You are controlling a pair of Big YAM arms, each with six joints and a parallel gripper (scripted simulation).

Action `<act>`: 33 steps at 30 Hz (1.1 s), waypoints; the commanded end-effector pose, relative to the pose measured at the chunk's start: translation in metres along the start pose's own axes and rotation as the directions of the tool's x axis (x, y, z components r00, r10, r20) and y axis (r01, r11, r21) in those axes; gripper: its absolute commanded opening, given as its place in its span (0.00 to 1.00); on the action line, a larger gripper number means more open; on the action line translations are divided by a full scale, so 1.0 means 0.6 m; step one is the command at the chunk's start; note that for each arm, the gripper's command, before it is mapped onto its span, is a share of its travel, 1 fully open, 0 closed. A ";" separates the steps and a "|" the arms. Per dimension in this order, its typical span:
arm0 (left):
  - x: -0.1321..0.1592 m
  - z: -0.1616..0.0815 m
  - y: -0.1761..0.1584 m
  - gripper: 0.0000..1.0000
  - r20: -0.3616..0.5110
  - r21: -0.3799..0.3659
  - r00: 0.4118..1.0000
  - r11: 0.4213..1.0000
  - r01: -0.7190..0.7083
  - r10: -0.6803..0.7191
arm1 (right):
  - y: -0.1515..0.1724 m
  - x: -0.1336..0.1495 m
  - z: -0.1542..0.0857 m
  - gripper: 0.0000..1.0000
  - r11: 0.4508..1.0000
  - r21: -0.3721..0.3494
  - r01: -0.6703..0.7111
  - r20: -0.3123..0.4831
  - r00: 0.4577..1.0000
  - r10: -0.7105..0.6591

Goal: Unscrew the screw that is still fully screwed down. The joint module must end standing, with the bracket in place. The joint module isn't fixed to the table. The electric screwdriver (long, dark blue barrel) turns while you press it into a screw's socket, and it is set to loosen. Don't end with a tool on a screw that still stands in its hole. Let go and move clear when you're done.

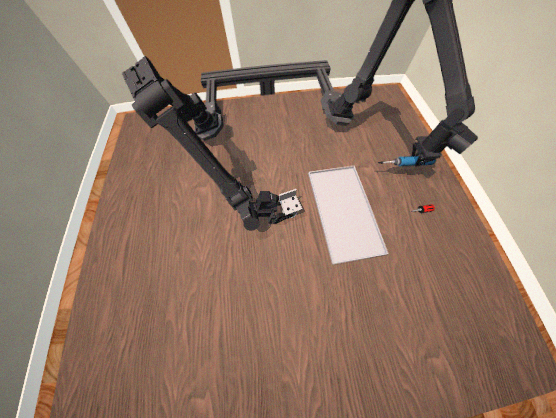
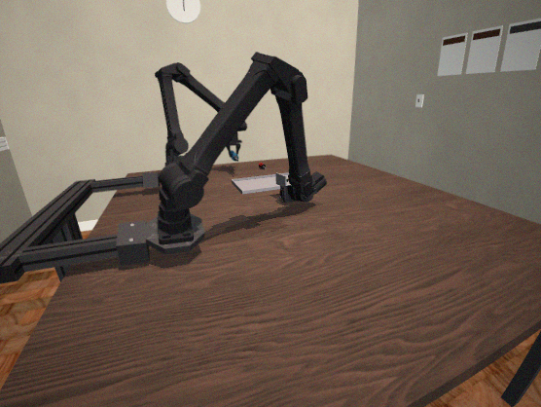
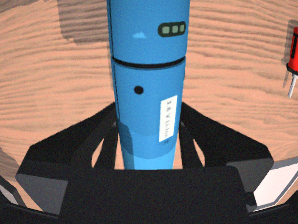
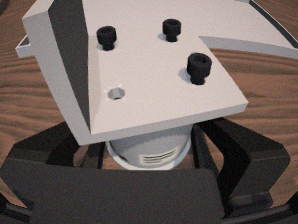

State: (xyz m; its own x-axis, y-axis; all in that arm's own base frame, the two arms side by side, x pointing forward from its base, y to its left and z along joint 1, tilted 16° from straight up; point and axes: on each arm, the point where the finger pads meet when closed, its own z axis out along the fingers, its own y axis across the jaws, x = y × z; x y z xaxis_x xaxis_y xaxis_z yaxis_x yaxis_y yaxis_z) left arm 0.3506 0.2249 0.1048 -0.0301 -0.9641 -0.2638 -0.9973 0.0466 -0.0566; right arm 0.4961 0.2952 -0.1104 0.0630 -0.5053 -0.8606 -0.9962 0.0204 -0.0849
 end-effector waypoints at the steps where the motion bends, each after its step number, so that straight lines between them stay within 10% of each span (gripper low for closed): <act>1: -0.023 -0.014 -0.027 0.42 0.026 0.048 1.000 0.999 -0.004 0.003 | -0.019 -0.015 0.001 0.59 1.000 0.014 0.023 0.009 1.000 -0.023; 33: -0.015 0.069 -0.018 0.42 0.020 0.037 1.000 0.999 -0.008 0.007 | -0.019 -0.015 0.001 0.59 1.000 0.014 0.023 0.009 1.000 -0.023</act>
State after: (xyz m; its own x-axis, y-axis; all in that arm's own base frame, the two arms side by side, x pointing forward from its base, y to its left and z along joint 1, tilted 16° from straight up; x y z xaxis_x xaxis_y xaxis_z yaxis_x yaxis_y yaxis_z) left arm 0.3548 0.2380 0.0586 -0.0297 -0.9641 -0.2639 -0.9973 0.0464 -0.0574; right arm 0.4961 0.2952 -0.1104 0.0630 -0.5053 -0.8606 -0.9962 0.0204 -0.0849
